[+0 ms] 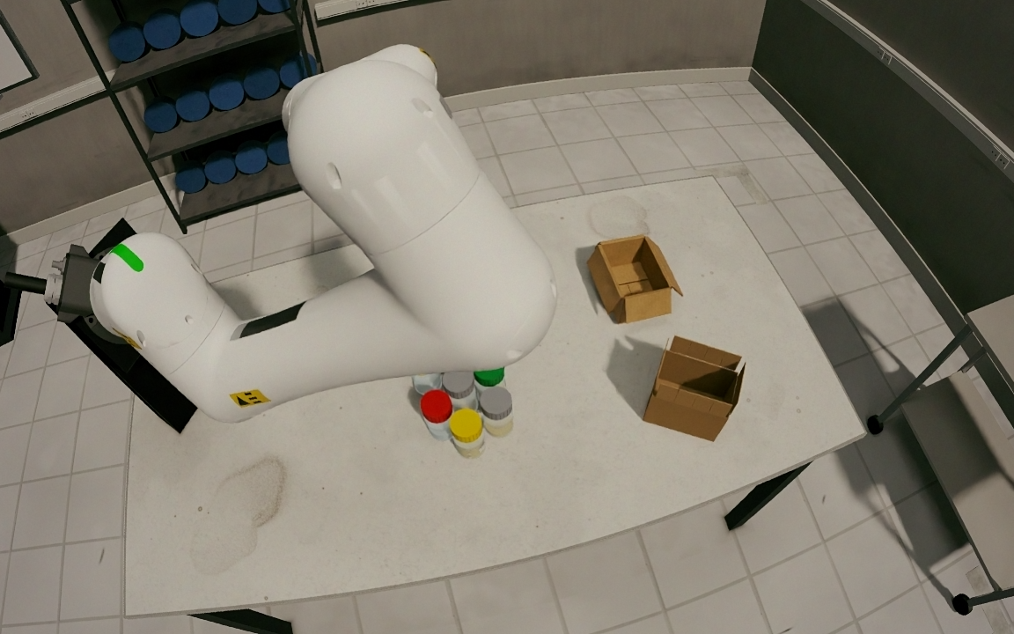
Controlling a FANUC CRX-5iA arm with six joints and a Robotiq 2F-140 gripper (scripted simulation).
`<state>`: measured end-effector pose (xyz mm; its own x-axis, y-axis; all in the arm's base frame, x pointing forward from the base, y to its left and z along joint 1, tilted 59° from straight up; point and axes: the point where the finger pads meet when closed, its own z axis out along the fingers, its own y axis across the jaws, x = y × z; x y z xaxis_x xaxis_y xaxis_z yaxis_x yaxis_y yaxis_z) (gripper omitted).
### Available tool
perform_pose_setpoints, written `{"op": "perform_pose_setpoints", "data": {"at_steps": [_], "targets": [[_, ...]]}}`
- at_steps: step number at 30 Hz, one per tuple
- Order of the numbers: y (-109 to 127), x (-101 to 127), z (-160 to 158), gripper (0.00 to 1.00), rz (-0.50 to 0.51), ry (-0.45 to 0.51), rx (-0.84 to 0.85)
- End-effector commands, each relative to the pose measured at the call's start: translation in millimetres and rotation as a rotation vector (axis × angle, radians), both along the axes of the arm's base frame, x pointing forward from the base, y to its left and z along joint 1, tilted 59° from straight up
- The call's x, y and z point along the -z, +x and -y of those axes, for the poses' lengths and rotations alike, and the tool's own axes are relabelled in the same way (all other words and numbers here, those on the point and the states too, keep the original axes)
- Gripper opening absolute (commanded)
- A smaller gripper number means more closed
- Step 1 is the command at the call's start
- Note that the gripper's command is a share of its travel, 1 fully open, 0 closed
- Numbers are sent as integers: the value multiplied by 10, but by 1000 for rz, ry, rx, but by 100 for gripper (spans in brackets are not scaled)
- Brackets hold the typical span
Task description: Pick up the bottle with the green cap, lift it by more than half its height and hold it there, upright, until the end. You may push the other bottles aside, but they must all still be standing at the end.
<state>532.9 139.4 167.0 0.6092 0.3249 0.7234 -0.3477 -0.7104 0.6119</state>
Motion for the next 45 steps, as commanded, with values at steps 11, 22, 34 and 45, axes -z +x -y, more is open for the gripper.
{"op": "perform_pose_setpoints", "data": {"at_steps": [11,22,34,45], "targets": [[19,-225,23,51,-128,-78,-59],[29,-454,59,51,-250,-157,-133],[31,-581,80,51,-311,-201,-179],[32,-740,108,51,-390,-255,-239]]}}
